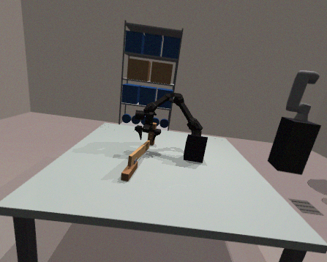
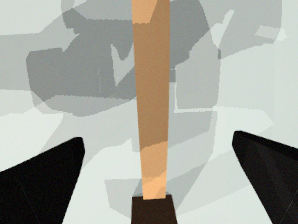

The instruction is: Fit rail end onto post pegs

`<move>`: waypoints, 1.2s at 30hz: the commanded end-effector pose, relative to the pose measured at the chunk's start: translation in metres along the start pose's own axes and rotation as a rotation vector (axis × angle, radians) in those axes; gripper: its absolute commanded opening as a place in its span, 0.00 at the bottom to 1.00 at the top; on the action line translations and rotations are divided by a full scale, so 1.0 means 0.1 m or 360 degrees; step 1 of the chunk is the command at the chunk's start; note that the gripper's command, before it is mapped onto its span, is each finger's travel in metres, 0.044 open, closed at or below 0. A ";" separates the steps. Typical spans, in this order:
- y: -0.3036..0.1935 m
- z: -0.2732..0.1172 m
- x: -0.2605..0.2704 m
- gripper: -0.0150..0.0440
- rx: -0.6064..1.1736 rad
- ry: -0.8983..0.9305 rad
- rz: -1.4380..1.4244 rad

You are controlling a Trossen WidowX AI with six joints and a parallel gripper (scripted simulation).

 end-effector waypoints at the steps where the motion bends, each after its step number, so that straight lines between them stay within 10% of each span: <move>1: 0.01 0.07 0.02 1.00 0.0009 0.0004 -0.0016; 36: -0.01 0.59 0.03 0.91 0.0016 0.0003 -0.0016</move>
Point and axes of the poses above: the point midway between the two fingers, 35 mm back from their tips, its own z axis out along the fingers, its own x axis across the jaws, y = z × x, the point moved 7 cm from there along -z, back along the fingers, and after that the axes turned 12 degrees about z, right-handed, at the moved point
